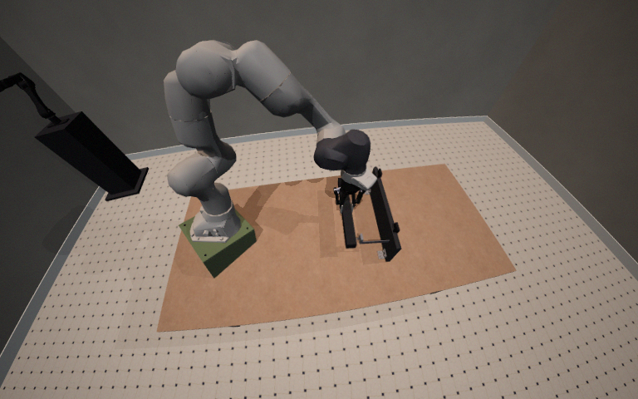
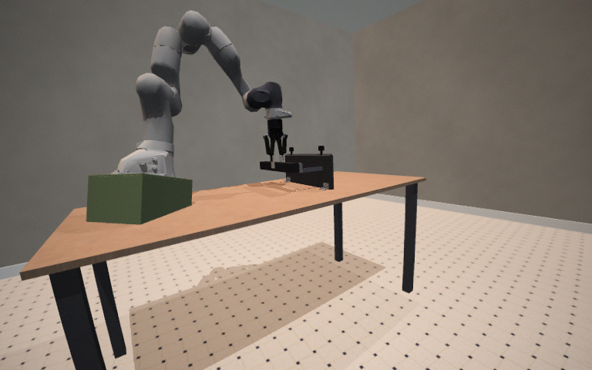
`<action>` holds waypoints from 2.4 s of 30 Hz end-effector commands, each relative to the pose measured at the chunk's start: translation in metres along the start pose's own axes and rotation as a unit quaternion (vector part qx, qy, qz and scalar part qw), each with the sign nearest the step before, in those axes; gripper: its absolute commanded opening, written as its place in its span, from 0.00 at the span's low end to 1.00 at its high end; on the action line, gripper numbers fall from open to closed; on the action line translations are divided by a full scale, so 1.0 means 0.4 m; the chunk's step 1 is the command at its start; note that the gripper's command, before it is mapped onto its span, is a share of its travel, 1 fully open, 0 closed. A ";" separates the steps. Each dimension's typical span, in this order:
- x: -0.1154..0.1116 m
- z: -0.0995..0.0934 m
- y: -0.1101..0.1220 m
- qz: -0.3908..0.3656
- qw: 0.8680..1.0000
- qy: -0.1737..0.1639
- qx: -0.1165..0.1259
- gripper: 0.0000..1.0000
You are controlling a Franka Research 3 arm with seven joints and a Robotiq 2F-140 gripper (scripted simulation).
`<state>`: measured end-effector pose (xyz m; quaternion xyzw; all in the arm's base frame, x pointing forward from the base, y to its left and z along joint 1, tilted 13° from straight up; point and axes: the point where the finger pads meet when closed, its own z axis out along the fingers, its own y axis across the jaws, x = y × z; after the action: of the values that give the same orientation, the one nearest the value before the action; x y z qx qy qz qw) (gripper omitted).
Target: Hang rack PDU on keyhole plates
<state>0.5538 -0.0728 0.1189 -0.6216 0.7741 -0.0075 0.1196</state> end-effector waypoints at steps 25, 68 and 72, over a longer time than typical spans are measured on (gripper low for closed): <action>-0.003 -0.003 0.000 -0.003 1.000 0.001 0.000 0.00; -0.003 -0.002 -0.038 -0.004 1.000 0.001 0.000 0.00; -0.003 -0.002 -0.042 -0.004 1.000 0.001 0.000 0.00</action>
<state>0.5620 -0.0722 0.1163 -0.6244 0.7726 0.0003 0.1152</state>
